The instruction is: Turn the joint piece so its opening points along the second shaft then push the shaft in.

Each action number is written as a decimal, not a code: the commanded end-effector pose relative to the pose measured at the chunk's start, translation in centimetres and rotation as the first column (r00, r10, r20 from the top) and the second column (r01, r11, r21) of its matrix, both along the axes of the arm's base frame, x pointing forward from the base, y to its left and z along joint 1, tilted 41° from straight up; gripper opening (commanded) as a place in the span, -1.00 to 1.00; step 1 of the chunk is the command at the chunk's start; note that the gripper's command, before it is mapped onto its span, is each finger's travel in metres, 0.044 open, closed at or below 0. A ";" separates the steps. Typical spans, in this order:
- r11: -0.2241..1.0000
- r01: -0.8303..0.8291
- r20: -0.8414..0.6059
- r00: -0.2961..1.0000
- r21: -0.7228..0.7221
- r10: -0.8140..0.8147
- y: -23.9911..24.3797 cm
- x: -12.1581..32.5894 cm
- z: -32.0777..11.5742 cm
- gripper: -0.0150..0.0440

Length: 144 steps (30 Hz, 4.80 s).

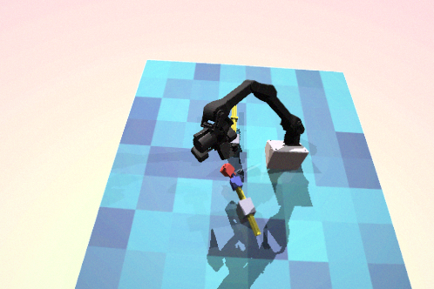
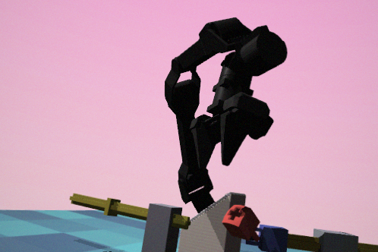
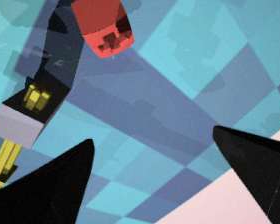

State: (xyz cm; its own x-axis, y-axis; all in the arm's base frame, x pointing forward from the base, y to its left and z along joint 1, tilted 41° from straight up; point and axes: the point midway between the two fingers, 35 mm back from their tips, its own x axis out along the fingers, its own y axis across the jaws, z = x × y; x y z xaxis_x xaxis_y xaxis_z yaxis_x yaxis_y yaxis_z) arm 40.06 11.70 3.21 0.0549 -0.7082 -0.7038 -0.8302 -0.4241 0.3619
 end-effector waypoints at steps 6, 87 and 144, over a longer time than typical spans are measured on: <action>0.979 -0.202 -0.192 0.962 -0.025 0.194 -0.2 -0.1 -0.3 1.00; 0.971 -0.236 -0.224 0.948 -0.023 0.225 -3.9 -6.3 -10.9 0.12; 0.971 -0.236 -0.224 0.948 -0.023 0.225 -3.9 -6.3 -10.9 0.12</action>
